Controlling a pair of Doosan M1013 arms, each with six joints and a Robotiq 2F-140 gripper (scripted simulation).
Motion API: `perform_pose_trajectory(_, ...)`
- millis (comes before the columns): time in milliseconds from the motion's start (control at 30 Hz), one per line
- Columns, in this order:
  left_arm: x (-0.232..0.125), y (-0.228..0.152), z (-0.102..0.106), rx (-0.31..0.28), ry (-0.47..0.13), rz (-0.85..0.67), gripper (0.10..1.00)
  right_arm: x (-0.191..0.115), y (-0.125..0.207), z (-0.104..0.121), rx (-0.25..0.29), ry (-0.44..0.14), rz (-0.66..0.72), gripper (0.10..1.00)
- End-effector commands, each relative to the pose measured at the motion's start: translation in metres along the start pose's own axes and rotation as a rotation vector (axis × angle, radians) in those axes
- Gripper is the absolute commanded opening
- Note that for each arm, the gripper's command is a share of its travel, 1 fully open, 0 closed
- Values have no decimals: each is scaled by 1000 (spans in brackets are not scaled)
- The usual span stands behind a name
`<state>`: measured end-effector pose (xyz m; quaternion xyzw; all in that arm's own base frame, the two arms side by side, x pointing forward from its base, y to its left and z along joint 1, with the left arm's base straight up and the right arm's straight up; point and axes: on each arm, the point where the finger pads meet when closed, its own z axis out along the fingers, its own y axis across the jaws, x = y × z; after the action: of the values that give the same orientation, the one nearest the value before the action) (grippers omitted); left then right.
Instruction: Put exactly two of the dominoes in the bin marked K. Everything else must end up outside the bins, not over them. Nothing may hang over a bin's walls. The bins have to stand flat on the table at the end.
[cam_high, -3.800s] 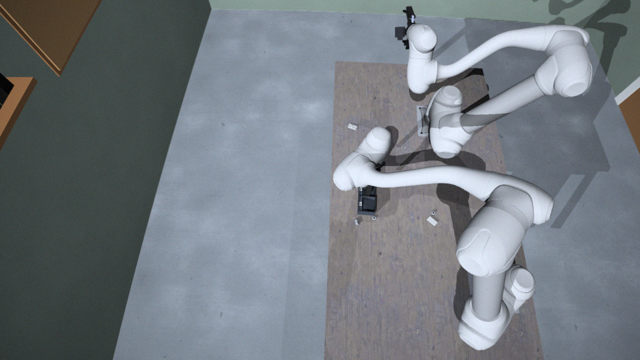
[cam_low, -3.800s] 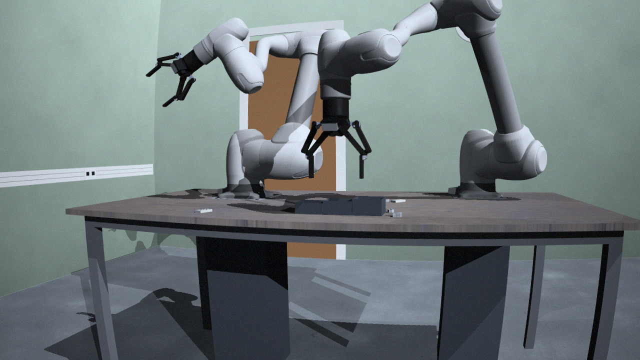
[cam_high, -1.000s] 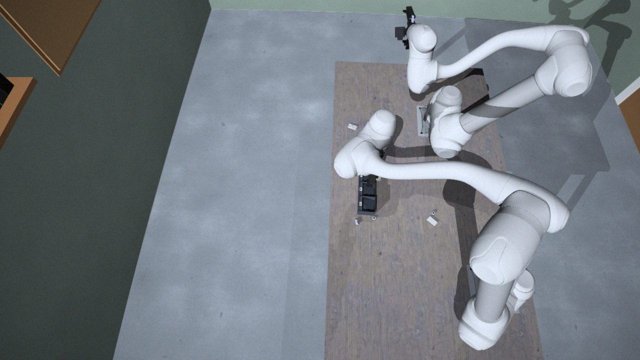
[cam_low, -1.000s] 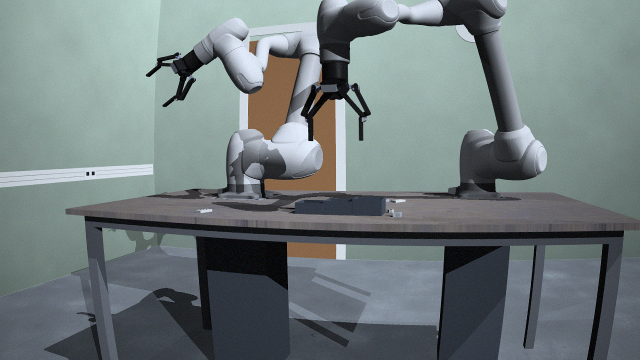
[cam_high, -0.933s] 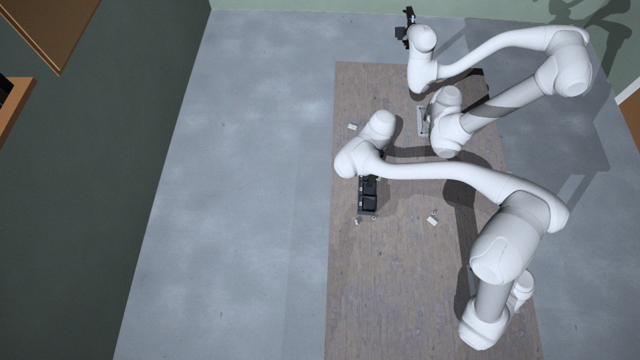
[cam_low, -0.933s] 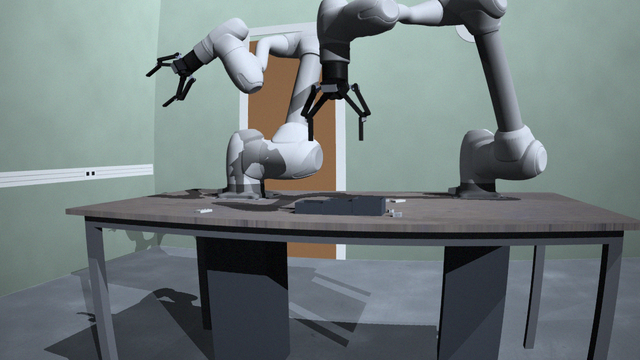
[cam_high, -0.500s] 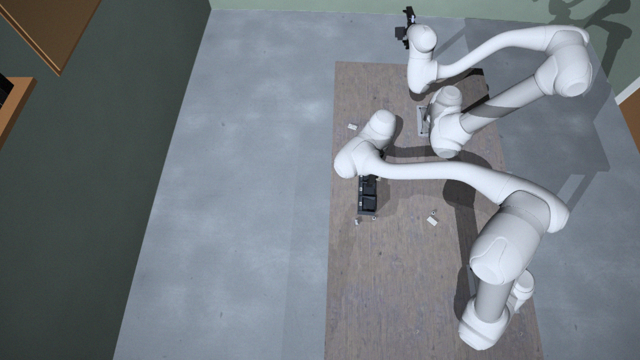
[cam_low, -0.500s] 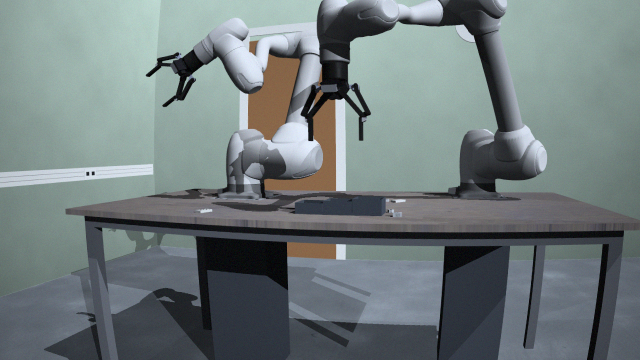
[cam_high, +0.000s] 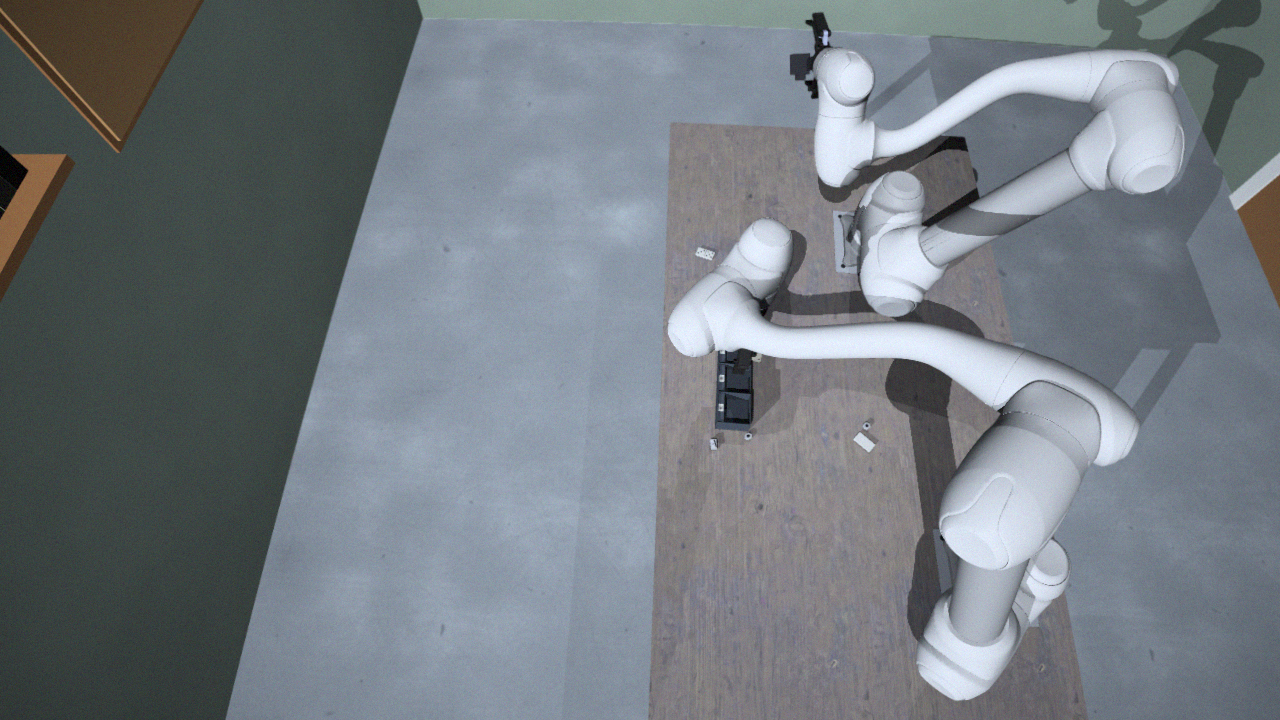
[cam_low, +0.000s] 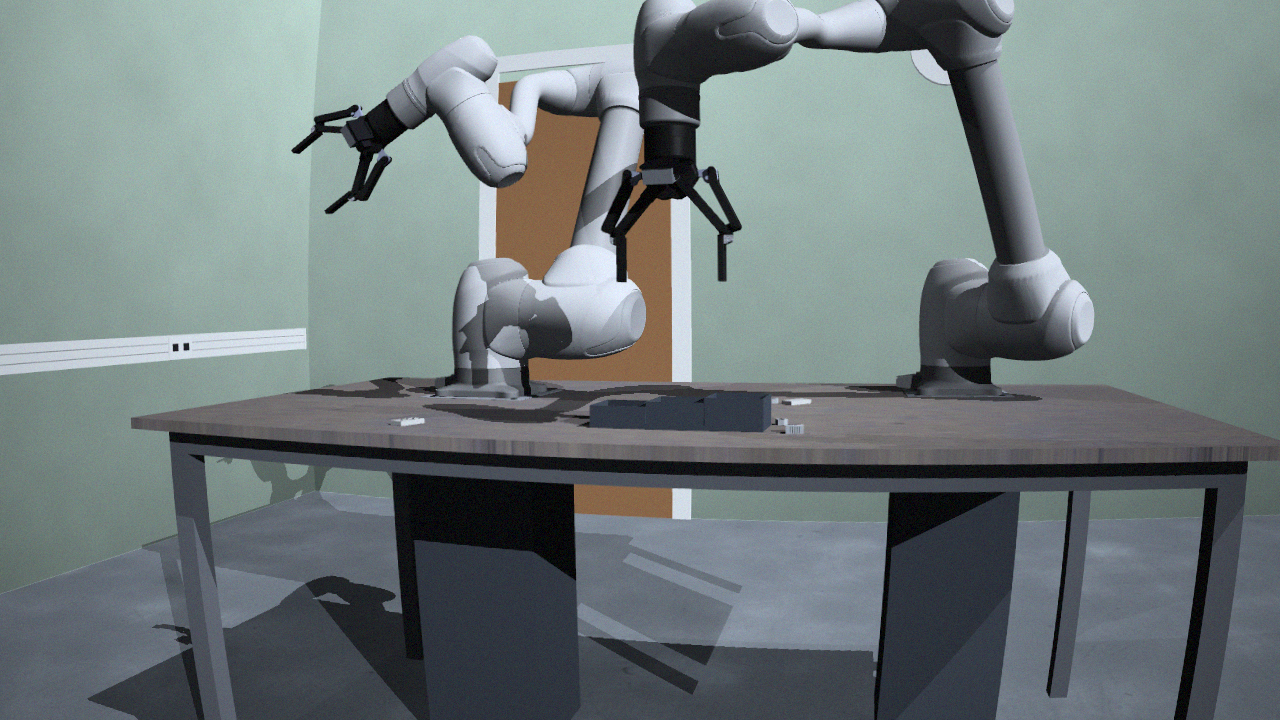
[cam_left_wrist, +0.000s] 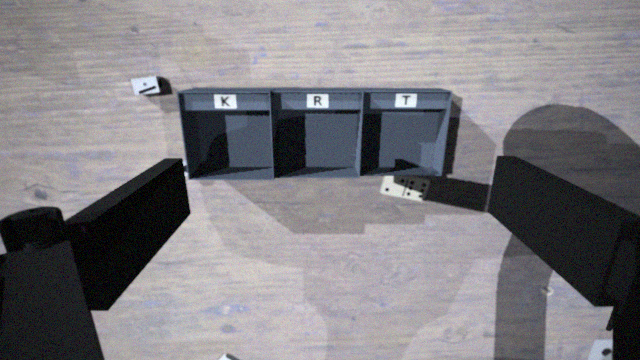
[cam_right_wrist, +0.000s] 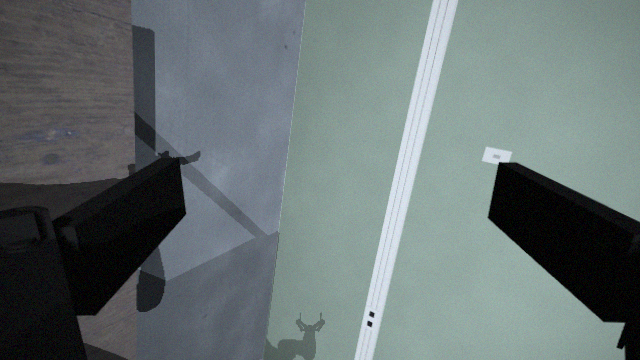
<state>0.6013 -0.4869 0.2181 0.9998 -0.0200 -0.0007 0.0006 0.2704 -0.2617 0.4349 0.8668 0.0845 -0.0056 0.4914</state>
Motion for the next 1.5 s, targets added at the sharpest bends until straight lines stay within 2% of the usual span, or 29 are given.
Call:
perform_pose_trajectory(0,1,-4,-4,3,4,6,1000,-1,1,0,-4,2,-3,1000)
perform_pose_trajectory(300,1,-4,-4,3,4,6,1000,-1,1,0,-4,2,-3,1000)
perform_pose_trajectory(333,2,8,0,4,2,60,321,-1,1,0,-4,2,-3,1000)
perform_pose_trajectory(433,6,31,7,4,1,197,321,-1,1,0,-4,2,-3,1000)
perform_pose_trajectory(500,9,47,11,2,2,257,321,-1,1,0,-4,2,-3,1000)
perform_pose_trajectory(567,9,47,11,2,2,257,321,-1,1,0,-4,2,-3,1000)
perform_pose_trajectory(600,10,55,14,4,0,312,321,-1,1,0,-4,2,-3,1000)
perform_pose_trajectory(1067,30,165,47,4,1,303,321,-1,1,0,-4,2,-3,1000)
perform_pose_trajectory(1133,30,165,47,4,1,303,321,-1,1,0,-4,2,-3,1000)
perform_pose_trajectory(1467,44,244,70,4,1,303,321,-1,1,0,-4,2,-3,1000)
